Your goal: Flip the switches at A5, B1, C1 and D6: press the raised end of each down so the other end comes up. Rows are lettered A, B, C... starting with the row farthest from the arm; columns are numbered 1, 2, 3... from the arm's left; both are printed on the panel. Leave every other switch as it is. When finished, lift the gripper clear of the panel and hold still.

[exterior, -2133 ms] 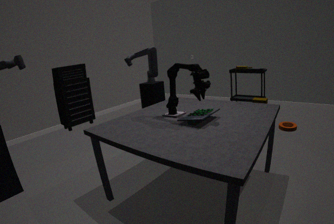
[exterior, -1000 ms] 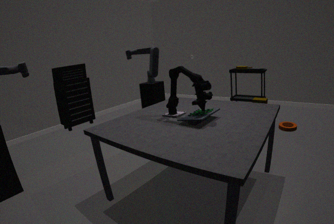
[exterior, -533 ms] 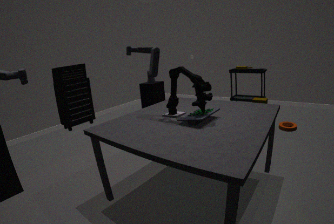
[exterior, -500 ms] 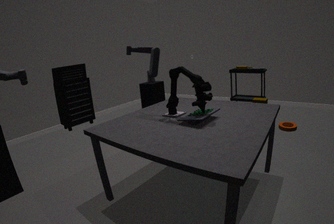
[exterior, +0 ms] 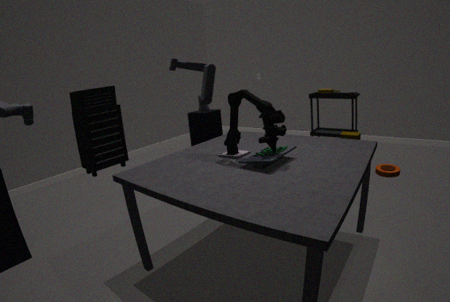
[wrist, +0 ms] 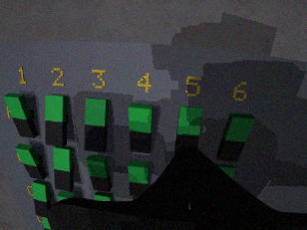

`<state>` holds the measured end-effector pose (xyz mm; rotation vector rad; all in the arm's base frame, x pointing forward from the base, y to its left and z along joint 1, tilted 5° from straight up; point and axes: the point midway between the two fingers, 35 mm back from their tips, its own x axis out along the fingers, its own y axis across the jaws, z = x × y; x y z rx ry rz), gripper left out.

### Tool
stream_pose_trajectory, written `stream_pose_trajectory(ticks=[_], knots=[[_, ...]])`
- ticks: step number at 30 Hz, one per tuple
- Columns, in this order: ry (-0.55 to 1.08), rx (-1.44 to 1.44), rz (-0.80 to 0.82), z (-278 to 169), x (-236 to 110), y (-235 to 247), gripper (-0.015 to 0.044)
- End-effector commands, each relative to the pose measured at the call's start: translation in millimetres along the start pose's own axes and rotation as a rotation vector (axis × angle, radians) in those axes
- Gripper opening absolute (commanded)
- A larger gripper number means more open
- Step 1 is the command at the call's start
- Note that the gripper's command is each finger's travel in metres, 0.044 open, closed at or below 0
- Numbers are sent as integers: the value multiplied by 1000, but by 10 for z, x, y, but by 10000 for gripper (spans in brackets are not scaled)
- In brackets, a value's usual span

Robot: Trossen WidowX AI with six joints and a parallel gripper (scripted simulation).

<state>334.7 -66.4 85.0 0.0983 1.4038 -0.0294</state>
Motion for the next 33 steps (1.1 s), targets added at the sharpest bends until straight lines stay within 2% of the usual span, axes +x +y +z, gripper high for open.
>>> stream_pose_trajectory(ticks=[1, 33], knots=[[3, 2, 0, -10, 15, 2, 0], [3, 2, 0, -11, 57, 2, 0]])
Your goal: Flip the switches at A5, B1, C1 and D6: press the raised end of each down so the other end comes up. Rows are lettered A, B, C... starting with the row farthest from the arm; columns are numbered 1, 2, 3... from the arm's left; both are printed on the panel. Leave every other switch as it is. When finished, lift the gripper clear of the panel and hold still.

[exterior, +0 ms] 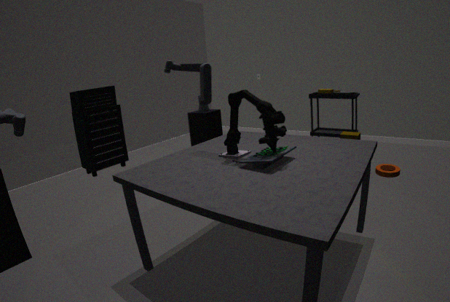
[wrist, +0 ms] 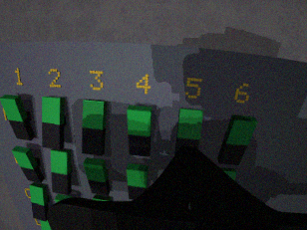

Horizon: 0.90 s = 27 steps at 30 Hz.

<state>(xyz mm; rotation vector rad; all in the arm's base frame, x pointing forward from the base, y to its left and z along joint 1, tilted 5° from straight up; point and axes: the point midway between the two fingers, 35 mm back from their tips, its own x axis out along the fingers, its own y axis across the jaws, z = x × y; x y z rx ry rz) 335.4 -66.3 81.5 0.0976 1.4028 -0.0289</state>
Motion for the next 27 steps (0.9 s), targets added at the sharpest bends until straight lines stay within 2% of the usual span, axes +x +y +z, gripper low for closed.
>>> stream_pose_trajectory(ticks=[1, 21, 23, 27], knots=[[4, 3, 0, -13, 22, 2, 0], [4, 3, 0, -14, 49, 2, 0], [4, 0, 0, 10, -50, -2, 0], [26, 3, 0, 22, -527, 0, 0]])
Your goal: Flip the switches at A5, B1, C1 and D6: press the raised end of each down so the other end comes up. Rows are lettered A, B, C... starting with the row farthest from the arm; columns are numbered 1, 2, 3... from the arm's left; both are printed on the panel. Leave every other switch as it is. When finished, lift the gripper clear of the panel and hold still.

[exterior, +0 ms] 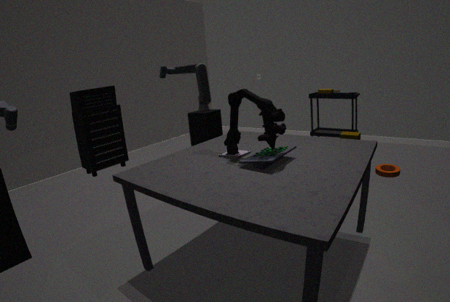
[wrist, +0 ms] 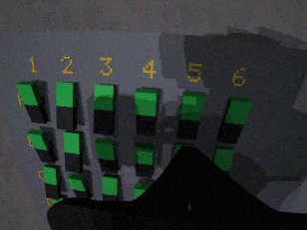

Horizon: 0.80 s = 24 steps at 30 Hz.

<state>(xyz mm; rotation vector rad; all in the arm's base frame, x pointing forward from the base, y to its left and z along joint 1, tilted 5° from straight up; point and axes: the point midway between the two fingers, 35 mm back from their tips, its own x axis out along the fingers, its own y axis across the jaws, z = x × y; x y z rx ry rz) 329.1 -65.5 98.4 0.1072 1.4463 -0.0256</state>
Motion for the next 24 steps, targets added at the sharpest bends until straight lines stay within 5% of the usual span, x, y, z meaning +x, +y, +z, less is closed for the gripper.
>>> stream_pose_trajectory(ticks=[1, 7, 15, 21, 24], knots=[[-14, -2, -6, 35, -415, -8, 0], [-13, -2, -6, 31, -434, 94, 0], [-12, -1, 4, -175, -430, 1157, 0], [-10, -1, 4, -181, -403, 1180, 0], [11, -1, 5, -171, -109, 1181, 0]])
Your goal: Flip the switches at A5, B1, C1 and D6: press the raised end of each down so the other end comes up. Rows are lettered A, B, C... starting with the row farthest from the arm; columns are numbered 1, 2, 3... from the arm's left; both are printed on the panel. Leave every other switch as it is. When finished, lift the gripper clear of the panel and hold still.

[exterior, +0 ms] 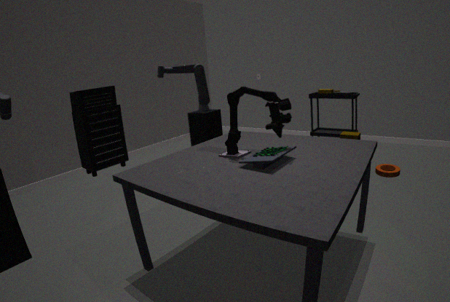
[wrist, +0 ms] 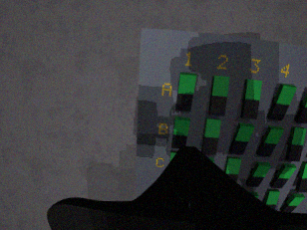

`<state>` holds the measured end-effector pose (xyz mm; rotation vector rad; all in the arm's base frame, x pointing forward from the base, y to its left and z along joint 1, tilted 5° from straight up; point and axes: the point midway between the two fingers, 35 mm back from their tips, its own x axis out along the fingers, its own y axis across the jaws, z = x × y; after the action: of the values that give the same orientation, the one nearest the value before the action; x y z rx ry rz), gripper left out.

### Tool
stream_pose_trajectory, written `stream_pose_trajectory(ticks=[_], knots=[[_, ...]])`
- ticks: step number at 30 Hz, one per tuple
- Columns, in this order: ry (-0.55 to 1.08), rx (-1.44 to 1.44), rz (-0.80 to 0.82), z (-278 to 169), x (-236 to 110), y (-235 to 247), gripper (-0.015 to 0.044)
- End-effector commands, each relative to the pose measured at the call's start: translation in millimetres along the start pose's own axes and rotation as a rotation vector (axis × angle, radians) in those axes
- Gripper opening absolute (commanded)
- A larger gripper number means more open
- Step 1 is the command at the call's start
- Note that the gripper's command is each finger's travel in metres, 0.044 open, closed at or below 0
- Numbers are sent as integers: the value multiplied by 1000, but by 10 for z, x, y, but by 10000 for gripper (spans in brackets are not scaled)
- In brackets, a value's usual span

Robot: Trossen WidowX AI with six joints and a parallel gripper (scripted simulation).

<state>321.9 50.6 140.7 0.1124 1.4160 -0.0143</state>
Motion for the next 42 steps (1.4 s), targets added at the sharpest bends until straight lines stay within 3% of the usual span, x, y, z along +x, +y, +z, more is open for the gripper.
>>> stream_pose_trajectory(ticks=[1, 42], knots=[[43, 3, -8, -57, 290, 3, 0], [43, 3, -8, -61, 529, 2, 0]])
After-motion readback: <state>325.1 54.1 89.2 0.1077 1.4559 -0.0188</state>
